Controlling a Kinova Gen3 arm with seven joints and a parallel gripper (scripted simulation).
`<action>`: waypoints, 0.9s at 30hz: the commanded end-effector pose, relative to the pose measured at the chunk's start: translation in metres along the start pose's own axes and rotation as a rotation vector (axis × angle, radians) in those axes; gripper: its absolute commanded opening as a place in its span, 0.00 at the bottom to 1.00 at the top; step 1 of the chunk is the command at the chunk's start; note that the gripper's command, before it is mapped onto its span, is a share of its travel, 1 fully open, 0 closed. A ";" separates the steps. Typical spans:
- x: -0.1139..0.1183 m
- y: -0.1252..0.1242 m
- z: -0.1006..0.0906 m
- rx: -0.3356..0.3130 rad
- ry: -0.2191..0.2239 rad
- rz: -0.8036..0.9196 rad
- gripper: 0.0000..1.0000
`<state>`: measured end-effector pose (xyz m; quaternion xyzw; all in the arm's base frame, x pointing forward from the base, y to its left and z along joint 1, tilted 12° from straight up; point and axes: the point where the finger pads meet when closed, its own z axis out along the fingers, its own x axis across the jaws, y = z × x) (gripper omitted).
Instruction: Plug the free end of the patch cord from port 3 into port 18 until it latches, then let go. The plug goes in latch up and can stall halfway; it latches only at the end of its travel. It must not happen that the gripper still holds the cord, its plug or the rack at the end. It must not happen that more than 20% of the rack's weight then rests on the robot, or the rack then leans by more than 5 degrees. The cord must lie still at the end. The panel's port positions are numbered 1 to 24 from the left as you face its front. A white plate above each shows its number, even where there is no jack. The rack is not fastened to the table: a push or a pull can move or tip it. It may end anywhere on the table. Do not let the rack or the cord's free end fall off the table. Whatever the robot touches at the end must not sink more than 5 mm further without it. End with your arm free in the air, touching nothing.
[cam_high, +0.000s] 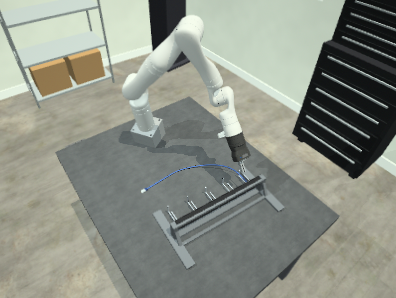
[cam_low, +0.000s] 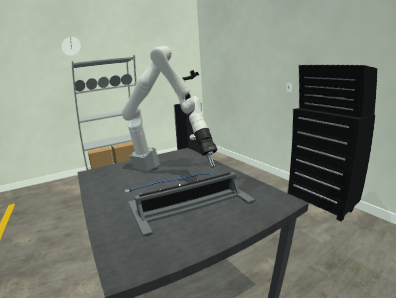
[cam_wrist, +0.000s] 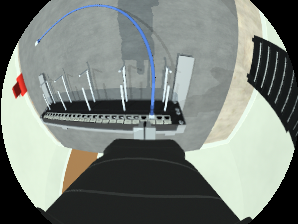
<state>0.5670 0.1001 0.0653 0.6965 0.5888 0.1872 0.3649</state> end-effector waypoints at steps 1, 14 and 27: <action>-0.002 -0.002 0.008 0.004 -0.007 0.000 0.00; -0.002 -0.003 0.012 0.005 -0.007 0.000 0.00; -0.002 -0.003 0.012 0.005 -0.007 0.000 0.00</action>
